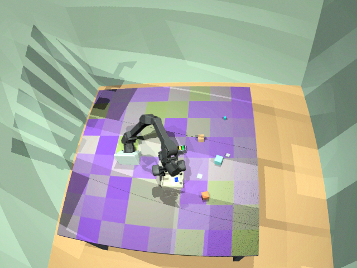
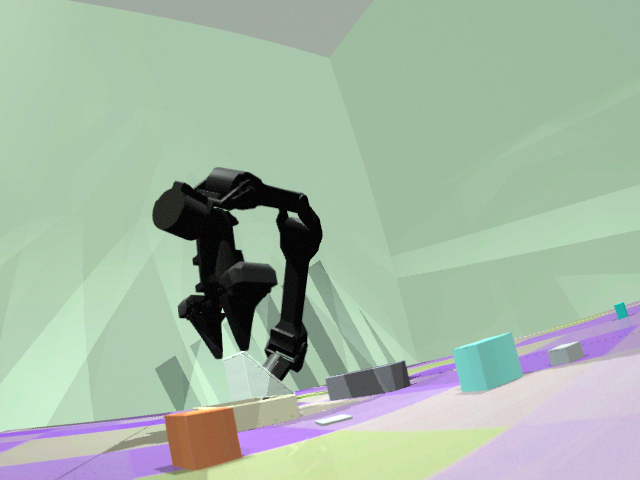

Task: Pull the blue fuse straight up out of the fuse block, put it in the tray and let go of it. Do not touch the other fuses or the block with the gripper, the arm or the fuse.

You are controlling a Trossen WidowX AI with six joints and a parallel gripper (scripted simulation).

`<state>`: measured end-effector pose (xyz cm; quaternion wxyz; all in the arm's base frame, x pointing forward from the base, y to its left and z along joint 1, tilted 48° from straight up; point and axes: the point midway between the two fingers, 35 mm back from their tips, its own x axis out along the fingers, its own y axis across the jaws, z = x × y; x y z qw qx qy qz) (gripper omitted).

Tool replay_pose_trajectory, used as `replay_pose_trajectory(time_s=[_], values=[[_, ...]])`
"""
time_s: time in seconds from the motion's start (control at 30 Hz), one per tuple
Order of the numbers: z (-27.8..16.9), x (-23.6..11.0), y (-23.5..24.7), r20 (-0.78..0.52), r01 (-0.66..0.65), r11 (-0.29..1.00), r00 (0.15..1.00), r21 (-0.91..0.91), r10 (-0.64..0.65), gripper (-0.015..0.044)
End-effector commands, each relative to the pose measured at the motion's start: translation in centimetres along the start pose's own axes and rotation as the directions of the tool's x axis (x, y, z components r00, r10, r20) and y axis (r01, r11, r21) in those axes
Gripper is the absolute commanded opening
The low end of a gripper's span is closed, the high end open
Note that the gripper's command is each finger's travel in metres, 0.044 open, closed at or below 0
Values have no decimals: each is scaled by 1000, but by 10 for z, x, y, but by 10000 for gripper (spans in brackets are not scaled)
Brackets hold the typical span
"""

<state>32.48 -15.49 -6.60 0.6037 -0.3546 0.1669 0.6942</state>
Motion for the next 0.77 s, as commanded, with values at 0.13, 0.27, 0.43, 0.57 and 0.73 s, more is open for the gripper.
replay_pose_trajectory(time_s=[0.13, 0.27, 0.43, 0.57, 0.73], values=[[1, -1, 0, 5, -11, 1000, 1000, -4, 11, 330], [1, 0, 0, 5, -5, 1000, 1000, 1, 5, 330], [1, 0, 0, 5, -5, 1000, 1000, 1, 5, 330], [1, 0, 0, 5, -5, 1000, 1000, 1, 5, 330], [1, 0, 0, 5, -5, 1000, 1000, 1, 5, 330]])
